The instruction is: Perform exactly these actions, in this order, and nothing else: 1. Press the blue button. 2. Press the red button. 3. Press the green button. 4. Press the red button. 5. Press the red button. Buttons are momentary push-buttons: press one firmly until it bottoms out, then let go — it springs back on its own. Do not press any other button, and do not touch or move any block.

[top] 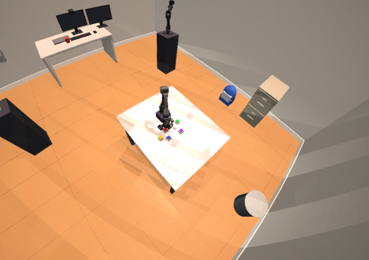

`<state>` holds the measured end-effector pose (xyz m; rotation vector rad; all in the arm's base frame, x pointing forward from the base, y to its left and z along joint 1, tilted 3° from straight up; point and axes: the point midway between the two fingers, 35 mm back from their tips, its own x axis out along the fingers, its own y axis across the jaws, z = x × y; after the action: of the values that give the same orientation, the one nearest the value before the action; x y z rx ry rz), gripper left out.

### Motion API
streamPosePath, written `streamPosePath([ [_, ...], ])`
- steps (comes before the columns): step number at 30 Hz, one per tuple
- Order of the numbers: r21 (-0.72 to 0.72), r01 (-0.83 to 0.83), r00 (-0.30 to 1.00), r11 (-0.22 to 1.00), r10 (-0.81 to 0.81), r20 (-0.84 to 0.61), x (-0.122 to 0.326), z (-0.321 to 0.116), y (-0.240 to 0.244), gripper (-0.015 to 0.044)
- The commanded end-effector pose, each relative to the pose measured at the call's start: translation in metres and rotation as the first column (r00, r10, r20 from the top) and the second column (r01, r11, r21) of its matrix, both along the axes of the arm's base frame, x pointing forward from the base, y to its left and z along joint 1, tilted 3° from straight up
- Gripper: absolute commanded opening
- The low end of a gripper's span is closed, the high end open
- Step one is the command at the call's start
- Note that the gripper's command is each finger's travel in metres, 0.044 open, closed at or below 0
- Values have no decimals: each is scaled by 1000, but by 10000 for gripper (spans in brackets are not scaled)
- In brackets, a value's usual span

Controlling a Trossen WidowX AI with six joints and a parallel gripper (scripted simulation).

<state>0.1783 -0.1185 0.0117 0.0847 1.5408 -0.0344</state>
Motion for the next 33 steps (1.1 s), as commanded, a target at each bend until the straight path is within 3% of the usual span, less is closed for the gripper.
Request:
streamPosePath([
  [1,9,-3,1000,1000,3,-15,-3,-11,2,20],
  [33,10,-3,1000,1000,3,-15,-3,-34,4,20],
])
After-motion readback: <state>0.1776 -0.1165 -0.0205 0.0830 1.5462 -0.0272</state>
